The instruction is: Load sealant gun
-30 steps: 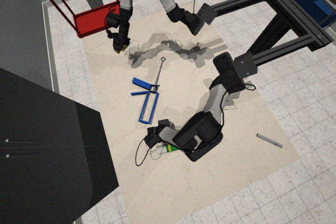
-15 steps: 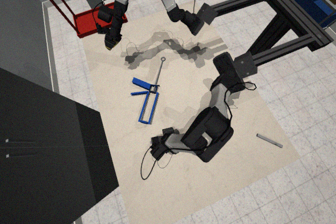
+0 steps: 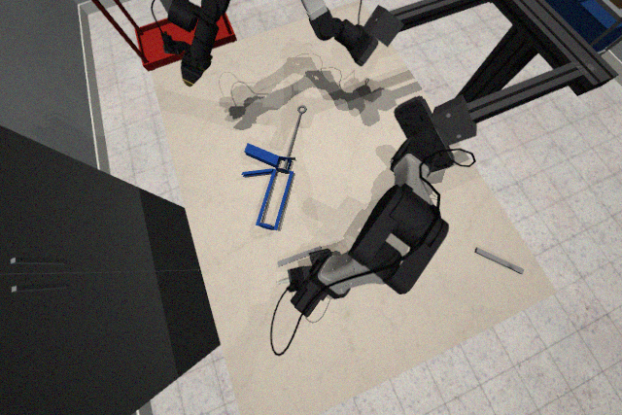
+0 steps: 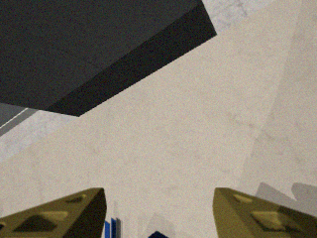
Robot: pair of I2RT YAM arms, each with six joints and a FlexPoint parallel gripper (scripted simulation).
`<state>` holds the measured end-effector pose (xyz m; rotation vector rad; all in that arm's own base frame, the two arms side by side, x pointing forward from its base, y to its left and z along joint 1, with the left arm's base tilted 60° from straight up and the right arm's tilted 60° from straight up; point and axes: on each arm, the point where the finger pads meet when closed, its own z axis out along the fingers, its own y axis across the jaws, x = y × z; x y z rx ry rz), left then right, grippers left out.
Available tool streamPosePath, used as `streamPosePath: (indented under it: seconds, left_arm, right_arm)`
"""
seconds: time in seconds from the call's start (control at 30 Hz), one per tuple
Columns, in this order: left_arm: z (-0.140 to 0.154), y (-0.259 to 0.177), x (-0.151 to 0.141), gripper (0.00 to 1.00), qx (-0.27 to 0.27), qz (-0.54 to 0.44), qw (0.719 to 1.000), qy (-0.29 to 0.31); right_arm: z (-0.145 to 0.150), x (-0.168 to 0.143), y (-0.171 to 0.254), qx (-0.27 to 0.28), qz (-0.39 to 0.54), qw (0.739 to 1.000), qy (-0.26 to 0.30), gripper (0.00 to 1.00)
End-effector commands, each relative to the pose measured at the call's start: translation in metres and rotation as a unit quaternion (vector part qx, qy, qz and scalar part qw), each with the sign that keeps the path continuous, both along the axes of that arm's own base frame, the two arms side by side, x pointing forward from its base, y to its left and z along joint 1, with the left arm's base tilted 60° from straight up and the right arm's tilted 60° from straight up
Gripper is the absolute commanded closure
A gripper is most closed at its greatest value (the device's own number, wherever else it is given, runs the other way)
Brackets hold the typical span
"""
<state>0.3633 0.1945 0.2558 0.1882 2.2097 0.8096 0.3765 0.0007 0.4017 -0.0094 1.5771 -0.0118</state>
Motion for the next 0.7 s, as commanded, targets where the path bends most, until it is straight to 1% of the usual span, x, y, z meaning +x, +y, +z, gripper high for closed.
streamPosePath:
  seconds: [0.0,0.1,0.23,0.5,0.67]
  left_arm:
    - [0.010,0.001,-0.001,0.27,0.001,0.004,1.000,-0.007]
    - [0.005,0.011,0.006,0.27,0.004,0.015,1.000,-0.010]
    - [0.000,0.009,0.013,0.27,0.004,0.004,1.000,-0.009]
    - [-0.001,0.012,0.019,0.27,0.006,0.001,1.000,-0.013]
    - [-0.007,0.020,0.023,0.27,0.005,0.005,1.000,-0.009]
  right_arm:
    - [-0.002,-0.009,-0.003,0.007,-0.006,1.000,0.003,0.48]
    - [0.011,-0.012,0.000,0.012,0.001,1.000,-0.015,0.48]
    - [-0.002,-0.003,-0.001,0.012,0.000,1.000,0.004,0.48]
    - [-0.002,-0.003,-0.001,0.012,0.000,1.000,0.004,0.48]
    - [-0.002,-0.003,-0.001,0.011,0.000,1.000,0.004,0.48]
